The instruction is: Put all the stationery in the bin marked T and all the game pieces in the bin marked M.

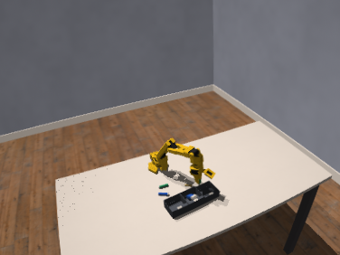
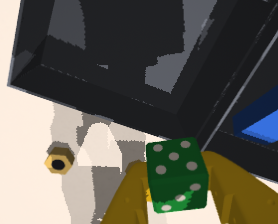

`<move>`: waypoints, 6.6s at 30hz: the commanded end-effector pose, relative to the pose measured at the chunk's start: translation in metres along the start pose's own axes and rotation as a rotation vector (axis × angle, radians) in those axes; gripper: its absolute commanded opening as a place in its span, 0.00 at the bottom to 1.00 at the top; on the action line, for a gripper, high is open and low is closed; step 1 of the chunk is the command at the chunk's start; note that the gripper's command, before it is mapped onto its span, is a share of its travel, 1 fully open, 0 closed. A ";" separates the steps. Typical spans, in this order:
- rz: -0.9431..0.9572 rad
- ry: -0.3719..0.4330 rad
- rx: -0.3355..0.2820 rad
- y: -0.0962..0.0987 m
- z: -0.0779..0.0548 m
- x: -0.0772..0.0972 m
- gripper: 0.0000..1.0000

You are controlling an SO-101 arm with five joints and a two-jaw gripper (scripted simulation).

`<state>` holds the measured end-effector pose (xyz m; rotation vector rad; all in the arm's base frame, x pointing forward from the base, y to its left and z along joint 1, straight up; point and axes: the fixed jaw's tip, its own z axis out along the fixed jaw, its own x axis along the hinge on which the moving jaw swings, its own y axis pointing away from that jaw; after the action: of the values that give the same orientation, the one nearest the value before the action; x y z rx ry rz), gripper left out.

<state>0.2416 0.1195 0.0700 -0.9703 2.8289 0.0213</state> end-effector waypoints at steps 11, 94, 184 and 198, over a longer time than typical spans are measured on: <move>0.087 -0.117 0.014 0.003 -0.008 -0.024 0.00; 0.189 -0.195 0.009 0.005 0.007 -0.046 0.00; 0.190 -0.180 0.007 0.006 0.027 -0.041 0.00; 0.190 -0.180 0.007 0.006 0.033 -0.040 0.00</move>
<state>0.2675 0.1457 0.0250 -0.6785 2.8135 0.0850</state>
